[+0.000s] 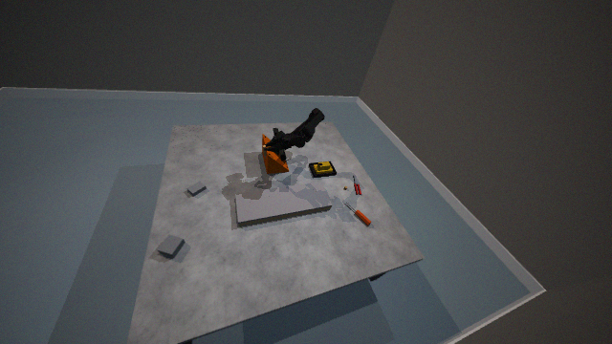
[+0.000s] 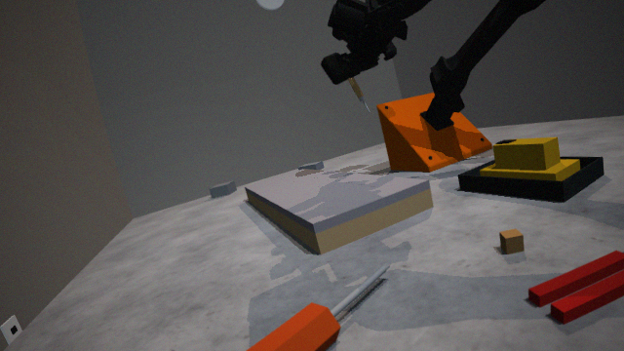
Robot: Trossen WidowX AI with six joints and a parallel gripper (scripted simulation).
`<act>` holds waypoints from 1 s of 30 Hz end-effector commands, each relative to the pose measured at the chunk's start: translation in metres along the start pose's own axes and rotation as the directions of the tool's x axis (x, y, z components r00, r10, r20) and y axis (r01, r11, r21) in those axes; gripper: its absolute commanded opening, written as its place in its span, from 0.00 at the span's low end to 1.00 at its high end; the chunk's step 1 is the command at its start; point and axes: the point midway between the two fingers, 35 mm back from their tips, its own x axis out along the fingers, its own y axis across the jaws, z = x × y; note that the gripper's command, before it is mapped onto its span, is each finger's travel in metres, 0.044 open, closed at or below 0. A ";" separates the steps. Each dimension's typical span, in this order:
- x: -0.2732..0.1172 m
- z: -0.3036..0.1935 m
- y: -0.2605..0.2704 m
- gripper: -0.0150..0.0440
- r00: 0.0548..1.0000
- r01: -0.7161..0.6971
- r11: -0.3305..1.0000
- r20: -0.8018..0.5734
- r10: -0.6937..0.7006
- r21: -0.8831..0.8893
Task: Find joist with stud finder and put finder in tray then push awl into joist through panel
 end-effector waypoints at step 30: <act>-0.071 0.002 0.131 0.25 0.999 -0.017 0.991 0.036 0.013 0.129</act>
